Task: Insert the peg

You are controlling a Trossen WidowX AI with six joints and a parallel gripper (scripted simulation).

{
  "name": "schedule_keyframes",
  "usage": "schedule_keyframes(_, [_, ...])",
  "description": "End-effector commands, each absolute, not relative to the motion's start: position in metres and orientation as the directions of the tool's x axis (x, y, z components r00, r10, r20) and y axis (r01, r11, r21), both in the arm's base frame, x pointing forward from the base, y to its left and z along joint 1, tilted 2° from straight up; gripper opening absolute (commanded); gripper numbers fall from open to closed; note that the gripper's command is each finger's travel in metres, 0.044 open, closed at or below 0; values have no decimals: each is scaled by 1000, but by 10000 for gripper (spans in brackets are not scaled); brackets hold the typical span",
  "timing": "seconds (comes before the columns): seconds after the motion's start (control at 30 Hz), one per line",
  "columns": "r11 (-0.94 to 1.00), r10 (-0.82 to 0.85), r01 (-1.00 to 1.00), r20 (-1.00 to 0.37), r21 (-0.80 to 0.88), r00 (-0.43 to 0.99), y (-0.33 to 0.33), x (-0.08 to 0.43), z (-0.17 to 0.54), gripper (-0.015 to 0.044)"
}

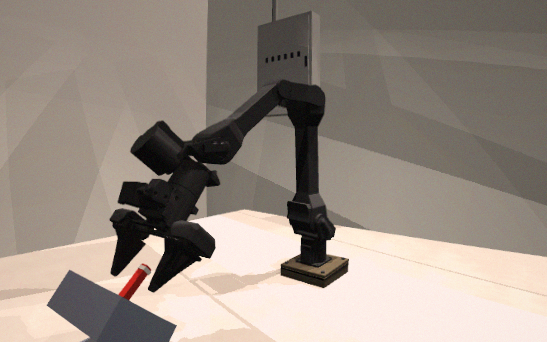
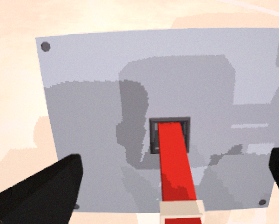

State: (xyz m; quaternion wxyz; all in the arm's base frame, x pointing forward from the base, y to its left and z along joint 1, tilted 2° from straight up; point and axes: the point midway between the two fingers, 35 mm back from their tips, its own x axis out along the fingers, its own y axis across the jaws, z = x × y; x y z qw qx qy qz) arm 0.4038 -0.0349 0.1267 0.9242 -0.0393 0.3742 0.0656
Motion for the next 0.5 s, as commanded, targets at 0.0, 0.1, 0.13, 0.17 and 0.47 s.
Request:
schedule_keyframes(0.0, [988, 94, -154, -693, -26, 715, -35, 399, 133, 440])
schedule_keyframes(0.1, [988, 93, -154, -693, -26, 715, -36, 397, 137, 440])
schedule_keyframes(0.13, [988, 93, -154, -692, -26, 715, -36, 396, 138, 440])
schedule_keyframes(0.17, [988, 93, -154, -692, -26, 715, -36, 395, 139, 440])
schedule_keyframes(0.47, [988, 92, -152, -692, -26, 716, -38, 386, 148, 440])
